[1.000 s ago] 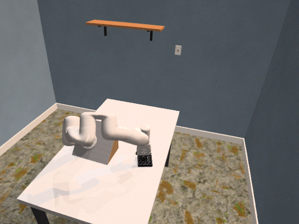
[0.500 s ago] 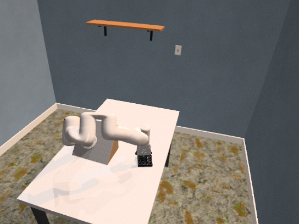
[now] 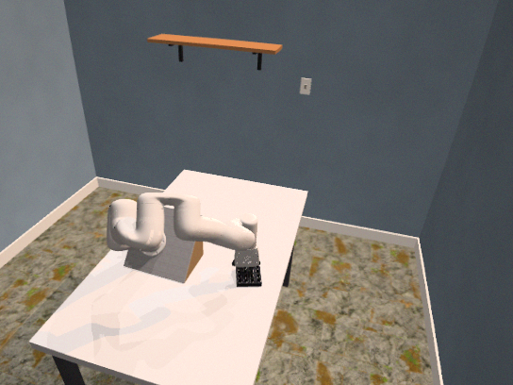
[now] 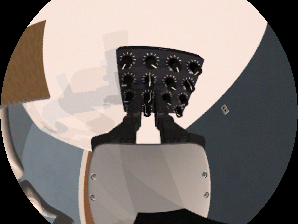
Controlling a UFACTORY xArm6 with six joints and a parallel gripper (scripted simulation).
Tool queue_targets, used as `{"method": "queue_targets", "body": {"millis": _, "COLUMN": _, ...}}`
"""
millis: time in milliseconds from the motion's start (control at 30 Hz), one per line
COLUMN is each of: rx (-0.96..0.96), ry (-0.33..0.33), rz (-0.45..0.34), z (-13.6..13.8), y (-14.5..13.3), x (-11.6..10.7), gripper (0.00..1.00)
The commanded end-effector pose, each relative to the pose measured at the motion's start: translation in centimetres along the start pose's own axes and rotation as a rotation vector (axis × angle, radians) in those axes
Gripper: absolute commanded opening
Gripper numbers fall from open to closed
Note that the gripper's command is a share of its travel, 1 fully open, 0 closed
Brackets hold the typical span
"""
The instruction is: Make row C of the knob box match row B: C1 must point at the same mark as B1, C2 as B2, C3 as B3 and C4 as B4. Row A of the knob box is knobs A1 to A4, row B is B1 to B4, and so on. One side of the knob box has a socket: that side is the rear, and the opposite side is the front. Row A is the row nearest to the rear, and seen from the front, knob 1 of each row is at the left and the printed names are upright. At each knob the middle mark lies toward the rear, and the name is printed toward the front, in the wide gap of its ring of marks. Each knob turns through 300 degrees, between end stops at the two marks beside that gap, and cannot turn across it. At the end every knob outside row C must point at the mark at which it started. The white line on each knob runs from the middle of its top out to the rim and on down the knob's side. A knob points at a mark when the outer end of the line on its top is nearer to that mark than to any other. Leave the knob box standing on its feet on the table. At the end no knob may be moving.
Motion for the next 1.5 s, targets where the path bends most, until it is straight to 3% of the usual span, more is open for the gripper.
{"method": "queue_targets", "body": {"millis": 0, "rx": 0.001, "ry": -0.004, "rz": -0.001, "z": 0.1, "y": -0.1, "x": -0.5, "gripper": 0.19}}
{"method": "queue_targets", "body": {"millis": 367, "rx": 0.001, "ry": -0.004, "rz": -0.001, "z": 0.1, "y": -0.1, "x": -3.1, "gripper": 0.19}}
{"method": "queue_targets", "body": {"millis": 1133, "rx": 0.008, "ry": -0.004, "rz": -0.001, "z": 0.1, "y": -0.1, "x": -3.7, "gripper": 0.19}}
{"method": "queue_targets", "body": {"millis": 1467, "rx": 0.286, "ry": -0.004, "rz": 0.000, "z": 0.1, "y": -0.1, "x": -4.0, "gripper": 0.19}}
Point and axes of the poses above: the point where the finger pads meet when closed, its own x axis out along the fingers, its own z axis across the jaws, y = z × x, the point moved 3 cm from there along -x, back along the fingers, and after that the axes turned 9 degrees about -x, right-handed, at the moved point
